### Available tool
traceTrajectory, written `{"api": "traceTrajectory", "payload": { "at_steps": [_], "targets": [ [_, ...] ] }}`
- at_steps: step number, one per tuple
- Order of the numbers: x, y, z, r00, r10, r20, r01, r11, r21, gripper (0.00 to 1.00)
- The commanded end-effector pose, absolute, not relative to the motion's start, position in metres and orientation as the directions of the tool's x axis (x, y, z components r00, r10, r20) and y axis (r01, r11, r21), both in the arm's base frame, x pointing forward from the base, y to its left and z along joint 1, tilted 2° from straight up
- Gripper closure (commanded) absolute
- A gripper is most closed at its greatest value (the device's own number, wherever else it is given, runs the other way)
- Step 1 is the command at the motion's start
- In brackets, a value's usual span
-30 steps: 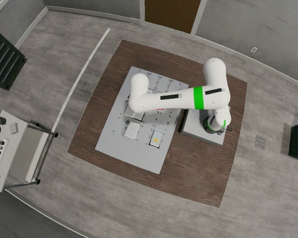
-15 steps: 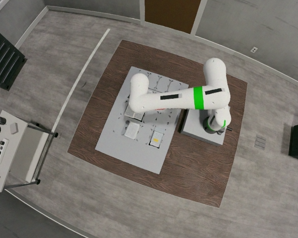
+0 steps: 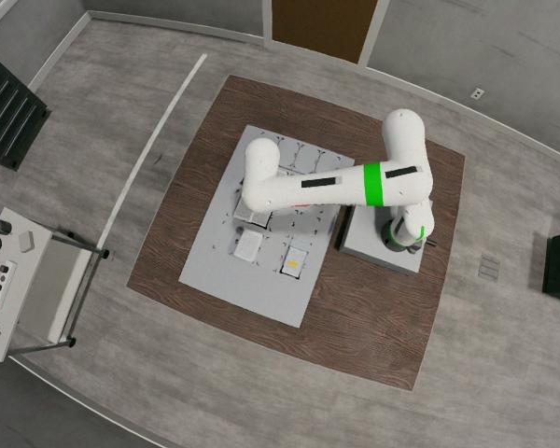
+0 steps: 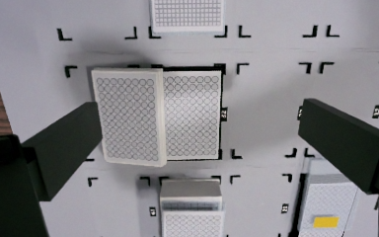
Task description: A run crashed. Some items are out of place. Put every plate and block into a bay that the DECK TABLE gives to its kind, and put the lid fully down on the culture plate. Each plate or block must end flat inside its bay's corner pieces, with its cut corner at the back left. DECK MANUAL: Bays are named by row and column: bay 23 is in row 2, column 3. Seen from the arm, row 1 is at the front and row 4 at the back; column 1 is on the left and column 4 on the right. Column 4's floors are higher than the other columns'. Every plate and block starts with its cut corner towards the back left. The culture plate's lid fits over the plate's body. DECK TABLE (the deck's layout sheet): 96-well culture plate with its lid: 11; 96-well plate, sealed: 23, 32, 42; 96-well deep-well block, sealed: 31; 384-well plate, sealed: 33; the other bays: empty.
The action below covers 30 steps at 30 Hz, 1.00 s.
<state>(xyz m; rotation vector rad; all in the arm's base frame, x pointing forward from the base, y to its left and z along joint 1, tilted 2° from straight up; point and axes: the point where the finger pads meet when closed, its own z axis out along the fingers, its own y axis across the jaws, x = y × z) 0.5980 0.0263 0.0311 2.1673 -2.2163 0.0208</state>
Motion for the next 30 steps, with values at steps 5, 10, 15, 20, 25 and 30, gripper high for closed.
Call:
{"api": "traceTrajectory", "payload": {
  "at_steps": [5, 10, 15, 20, 25, 30],
  "targets": [
    [0.598, 0.018, 0.032, -0.022, -0.999, 0.039, -1.000, 0.023, 0.018, 0.00],
    [0.598, -0.002, 0.033, -0.022, -0.999, 0.039, -1.000, 0.023, 0.018, 0.00],
    [0.598, -0.014, 0.034, -0.022, -0.999, 0.039, -1.000, 0.023, 0.018, 0.00],
    [0.597, -0.034, 0.034, -0.022, -0.999, 0.039, -1.000, 0.023, 0.018, 0.00],
    [0.597, -0.054, 0.035, -0.022, -0.999, 0.039, -1.000, 0.023, 0.018, 0.00],
    [0.596, -0.070, 0.036, -0.022, -0.999, 0.039, -1.000, 0.023, 0.018, 0.00]
  ]
}}
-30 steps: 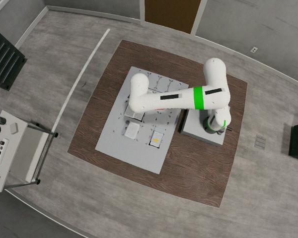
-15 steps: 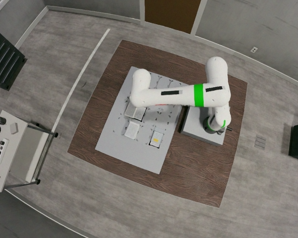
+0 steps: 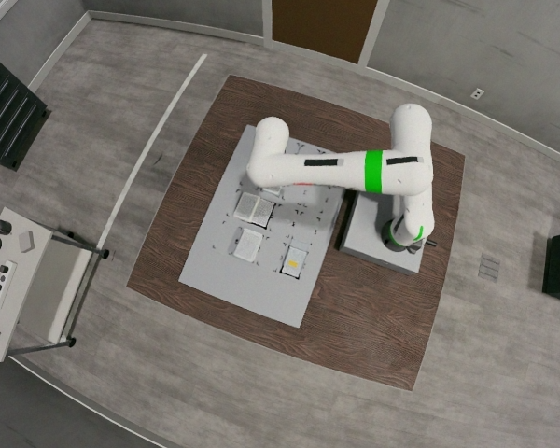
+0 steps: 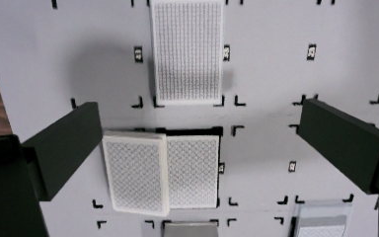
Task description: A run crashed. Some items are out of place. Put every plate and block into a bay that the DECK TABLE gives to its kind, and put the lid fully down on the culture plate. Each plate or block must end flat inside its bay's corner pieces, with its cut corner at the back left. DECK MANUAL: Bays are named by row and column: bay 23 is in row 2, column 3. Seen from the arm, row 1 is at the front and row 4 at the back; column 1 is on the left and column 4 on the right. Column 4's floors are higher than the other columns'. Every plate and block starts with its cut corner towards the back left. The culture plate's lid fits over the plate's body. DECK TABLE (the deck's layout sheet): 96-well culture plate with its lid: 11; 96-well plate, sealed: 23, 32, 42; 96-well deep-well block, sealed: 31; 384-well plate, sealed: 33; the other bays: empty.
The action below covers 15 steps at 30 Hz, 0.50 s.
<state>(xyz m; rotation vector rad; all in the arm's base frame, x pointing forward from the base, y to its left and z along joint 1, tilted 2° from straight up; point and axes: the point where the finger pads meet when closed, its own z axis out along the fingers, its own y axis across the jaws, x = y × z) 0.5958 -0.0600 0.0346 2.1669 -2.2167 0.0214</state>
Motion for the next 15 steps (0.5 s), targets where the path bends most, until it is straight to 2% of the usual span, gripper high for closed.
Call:
{"api": "traceTrajectory", "payload": {
  "at_steps": [1, 15],
  "targets": [
    [0.596, -0.070, 0.036, -0.022, -0.999, 0.039, -1.000, 0.023, 0.018, 0.00],
    [0.595, -0.126, 0.038, -0.022, -0.999, 0.039, -1.000, 0.023, 0.018, 0.00]
  ]
}}
